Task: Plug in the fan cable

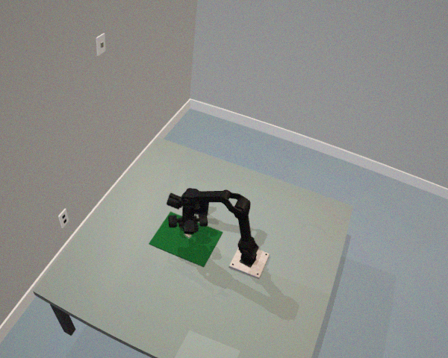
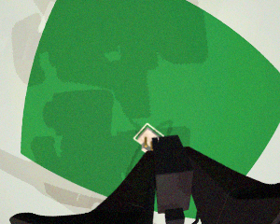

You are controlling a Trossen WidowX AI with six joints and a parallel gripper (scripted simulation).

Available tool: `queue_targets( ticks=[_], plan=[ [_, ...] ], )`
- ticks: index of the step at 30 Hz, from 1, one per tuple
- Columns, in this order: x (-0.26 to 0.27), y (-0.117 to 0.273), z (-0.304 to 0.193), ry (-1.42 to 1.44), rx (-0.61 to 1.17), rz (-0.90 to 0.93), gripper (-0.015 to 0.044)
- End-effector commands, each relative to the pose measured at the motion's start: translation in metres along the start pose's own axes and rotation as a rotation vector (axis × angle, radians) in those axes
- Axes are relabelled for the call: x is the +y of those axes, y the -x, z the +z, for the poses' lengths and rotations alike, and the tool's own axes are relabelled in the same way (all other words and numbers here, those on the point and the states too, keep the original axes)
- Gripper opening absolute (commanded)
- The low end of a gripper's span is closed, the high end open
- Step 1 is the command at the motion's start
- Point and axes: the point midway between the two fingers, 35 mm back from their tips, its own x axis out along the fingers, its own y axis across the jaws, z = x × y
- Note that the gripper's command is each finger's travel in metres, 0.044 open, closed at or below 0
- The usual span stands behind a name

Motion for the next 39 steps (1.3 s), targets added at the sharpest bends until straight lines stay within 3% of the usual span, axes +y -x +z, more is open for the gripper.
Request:
queue_targets(
  ticks=[1, 20, 39],
  plan=[
    [0.001, 0.000, -0.004, 0.152, -0.001, 0.002, 0.0000],
    [0.006, -0.001, -0.021, 0.780, 0.000, 0.003, 0.0000],
    [0.012, 0.001, -0.017, 0.806, -0.001, 0.003, 0.0000]
  ],
)
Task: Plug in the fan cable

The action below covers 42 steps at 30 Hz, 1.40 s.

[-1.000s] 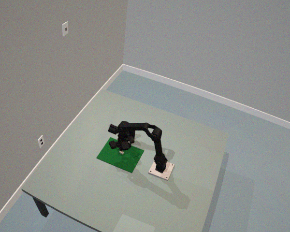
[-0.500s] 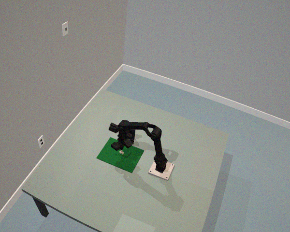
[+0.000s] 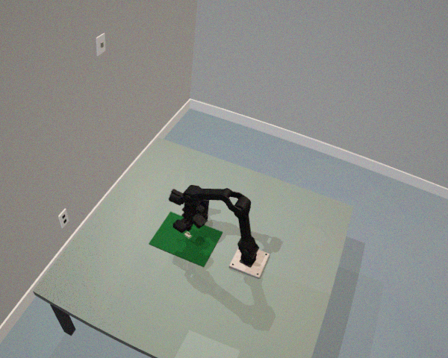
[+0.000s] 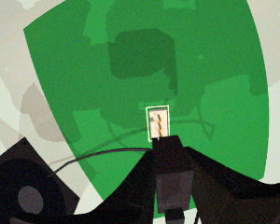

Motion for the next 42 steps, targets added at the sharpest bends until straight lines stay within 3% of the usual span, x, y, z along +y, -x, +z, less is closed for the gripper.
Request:
queue_targets(
  ticks=[1, 10, 15, 42],
  plan=[
    [0.001, -0.001, 0.004, 0.003, -0.005, 0.002, 0.0000],
    [0.001, -0.001, 0.005, 0.002, -0.005, 0.002, 0.0000],
    [0.001, -0.023, 0.005, 0.002, -0.005, 0.002, 0.0000],
    [0.000, -0.025, 0.004, -0.012, -0.005, 0.002, 0.0000]
  ],
)
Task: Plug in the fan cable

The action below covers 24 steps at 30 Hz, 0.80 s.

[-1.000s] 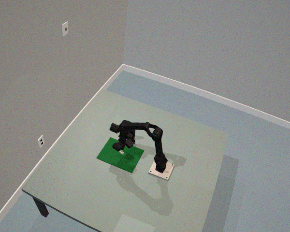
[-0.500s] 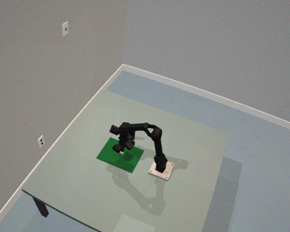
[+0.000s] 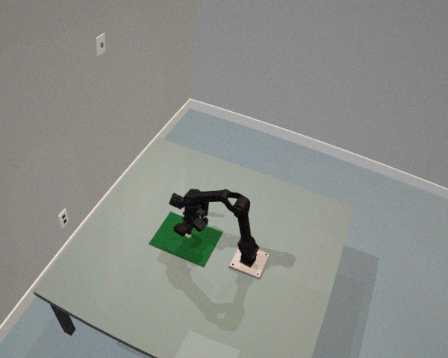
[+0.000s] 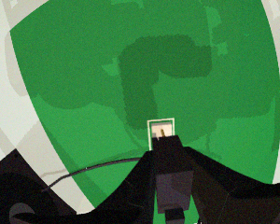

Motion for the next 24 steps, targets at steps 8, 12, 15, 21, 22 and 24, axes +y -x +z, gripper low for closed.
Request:
queue_targets(
  ticks=[8, 12, 15, 21, 22, 24],
  plan=[
    [0.0000, -0.0031, -0.0004, -0.015, 0.000, 0.001, 0.0000],
    [0.0000, -0.0039, -0.0003, -0.015, 0.000, 0.001, 0.0000],
    [0.0000, -0.0046, -0.0003, -0.014, 0.000, 0.001, 0.0000],
    [0.0000, -0.0057, -0.0002, -0.013, 0.000, 0.001, 0.0000],
    [0.0000, -0.0057, -0.0002, -0.013, 0.000, 0.001, 0.0000],
    [0.0000, -0.0057, -0.0002, -0.013, 0.000, 0.001, 0.0000]
  ],
)
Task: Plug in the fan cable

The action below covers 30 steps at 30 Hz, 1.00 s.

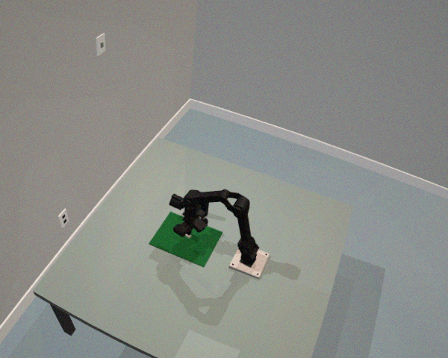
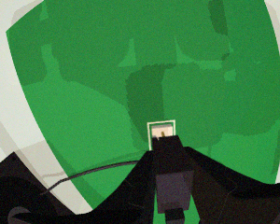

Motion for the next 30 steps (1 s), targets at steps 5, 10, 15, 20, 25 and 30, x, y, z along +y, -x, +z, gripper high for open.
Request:
queue_targets(
  ticks=[5, 10, 15, 20, 25, 30],
  plan=[
    [0.000, -0.002, 0.000, -0.003, 0.001, 0.001, 0.0000],
    [0.000, -0.006, 0.000, -0.002, 0.001, 0.001, 0.0000],
    [0.000, -0.009, 0.000, -0.001, 0.001, 0.001, 0.0000],
    [0.000, -0.012, 0.000, -0.001, 0.001, 0.001, 0.0000],
    [0.000, -0.015, 0.000, -0.001, 0.001, 0.001, 0.0000],
    [0.000, -0.017, 0.000, -0.001, 0.001, 0.001, 0.0000]
  ],
)
